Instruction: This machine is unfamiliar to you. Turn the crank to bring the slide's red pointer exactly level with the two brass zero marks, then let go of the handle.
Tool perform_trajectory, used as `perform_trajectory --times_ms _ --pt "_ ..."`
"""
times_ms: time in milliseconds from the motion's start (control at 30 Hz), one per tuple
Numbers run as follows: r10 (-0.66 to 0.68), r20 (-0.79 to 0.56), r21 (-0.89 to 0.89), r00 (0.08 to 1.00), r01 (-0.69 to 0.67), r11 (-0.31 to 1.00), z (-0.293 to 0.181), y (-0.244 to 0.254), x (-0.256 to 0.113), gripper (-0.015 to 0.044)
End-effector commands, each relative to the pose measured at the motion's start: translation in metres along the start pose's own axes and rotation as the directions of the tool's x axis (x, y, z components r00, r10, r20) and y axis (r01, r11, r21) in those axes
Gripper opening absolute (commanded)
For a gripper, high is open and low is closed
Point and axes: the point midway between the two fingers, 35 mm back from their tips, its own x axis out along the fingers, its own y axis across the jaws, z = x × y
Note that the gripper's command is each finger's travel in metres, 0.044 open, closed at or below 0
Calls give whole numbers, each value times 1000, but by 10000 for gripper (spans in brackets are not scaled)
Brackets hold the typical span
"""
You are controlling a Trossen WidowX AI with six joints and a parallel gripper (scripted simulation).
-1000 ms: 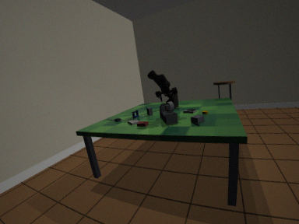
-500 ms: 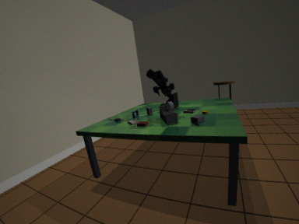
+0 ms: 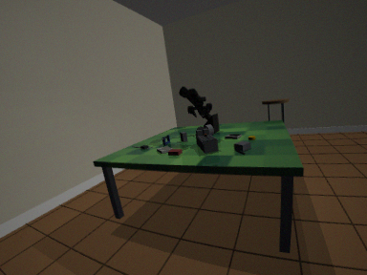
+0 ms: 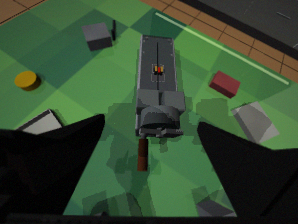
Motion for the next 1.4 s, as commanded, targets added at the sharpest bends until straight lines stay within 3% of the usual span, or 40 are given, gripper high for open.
perform_trajectory --times_ms 0,400,1367 --pt "15 5 -21 1000 -15 1000 -7 2 -4 440" --pt "13 3 -22 1000 -13 1000 -50 1 40 440" --pt "13 2 -23 1000 -13 1000 -79 1 71 440"
